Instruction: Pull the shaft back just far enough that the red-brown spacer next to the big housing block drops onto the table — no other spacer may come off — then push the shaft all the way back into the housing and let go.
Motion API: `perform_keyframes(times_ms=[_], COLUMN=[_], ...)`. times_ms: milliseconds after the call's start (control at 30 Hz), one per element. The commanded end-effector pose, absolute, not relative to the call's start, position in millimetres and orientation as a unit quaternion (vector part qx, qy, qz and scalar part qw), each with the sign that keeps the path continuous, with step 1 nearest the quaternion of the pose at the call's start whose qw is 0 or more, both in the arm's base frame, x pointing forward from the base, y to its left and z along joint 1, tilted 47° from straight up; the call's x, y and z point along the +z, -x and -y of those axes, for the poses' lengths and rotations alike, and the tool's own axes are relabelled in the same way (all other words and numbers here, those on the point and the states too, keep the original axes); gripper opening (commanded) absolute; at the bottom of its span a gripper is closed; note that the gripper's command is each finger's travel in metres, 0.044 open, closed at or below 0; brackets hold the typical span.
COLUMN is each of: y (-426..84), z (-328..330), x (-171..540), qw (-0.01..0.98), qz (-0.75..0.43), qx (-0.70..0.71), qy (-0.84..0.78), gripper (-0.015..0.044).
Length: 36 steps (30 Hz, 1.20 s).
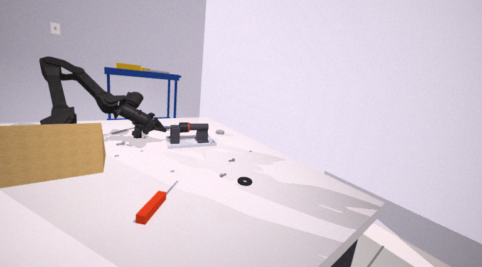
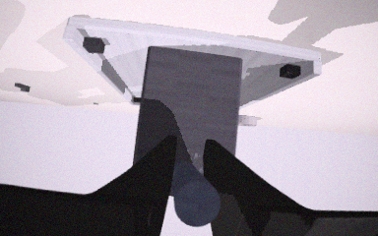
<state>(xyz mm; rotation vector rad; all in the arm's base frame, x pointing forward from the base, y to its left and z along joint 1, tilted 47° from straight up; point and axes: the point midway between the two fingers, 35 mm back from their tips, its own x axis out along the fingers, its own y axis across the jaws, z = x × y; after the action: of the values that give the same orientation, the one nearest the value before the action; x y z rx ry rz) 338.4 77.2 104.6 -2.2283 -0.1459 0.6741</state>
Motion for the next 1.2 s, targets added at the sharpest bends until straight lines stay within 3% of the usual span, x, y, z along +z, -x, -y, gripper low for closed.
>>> perform_keyframes(times_ms=[0, 1167], y=[-337.7, -334.7], z=[-77.4, -77.6], x=[105.2, 105.5], qw=[0.395, 0.395], qz=[0.058, 0.058], qx=[0.265, 0.265], qy=[0.877, 0.877], gripper=[0.0, 0.0])
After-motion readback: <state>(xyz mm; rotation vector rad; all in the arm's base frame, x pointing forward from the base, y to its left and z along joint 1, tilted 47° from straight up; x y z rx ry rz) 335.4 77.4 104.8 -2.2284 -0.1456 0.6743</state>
